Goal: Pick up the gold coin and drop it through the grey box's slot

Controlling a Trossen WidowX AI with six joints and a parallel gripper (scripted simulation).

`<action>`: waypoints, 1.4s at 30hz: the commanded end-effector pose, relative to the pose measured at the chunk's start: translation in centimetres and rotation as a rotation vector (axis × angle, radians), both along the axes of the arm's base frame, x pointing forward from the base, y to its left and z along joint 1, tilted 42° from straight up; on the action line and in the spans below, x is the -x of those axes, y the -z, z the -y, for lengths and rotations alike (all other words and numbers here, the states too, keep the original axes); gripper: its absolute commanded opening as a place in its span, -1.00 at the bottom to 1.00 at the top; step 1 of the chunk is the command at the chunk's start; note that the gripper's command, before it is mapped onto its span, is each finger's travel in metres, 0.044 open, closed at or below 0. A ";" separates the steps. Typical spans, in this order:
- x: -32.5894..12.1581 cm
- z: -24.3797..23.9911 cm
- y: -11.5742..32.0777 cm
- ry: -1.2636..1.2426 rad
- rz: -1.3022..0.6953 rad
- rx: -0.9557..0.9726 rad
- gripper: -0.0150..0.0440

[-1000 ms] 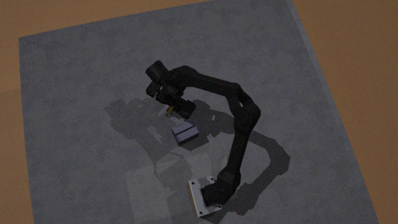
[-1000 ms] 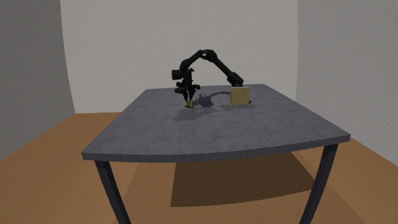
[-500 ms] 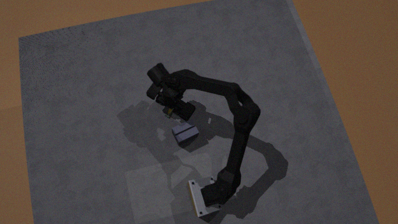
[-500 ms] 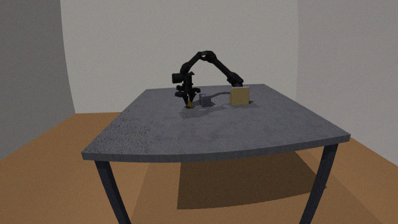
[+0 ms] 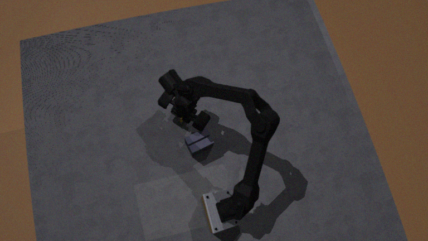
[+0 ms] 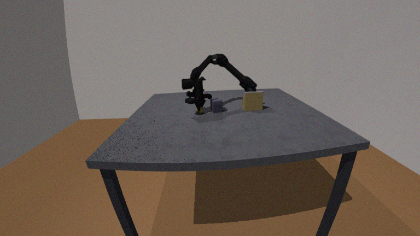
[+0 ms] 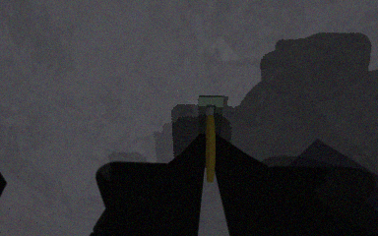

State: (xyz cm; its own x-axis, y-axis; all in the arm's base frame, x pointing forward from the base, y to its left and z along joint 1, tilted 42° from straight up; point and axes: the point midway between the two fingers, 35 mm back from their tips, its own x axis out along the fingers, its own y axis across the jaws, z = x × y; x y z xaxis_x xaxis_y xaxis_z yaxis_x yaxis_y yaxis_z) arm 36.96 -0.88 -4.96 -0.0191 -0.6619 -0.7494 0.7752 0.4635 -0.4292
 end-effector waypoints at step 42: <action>-0.3 -5.7 -6.2 0.000 -0.009 0.000 -0.49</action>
State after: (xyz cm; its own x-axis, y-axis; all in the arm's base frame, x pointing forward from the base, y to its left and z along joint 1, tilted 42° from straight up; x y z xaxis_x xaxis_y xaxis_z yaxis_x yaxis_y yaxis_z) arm 37.11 4.24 0.54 -0.0296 -0.6658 -0.7455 0.7664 0.4637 -0.4445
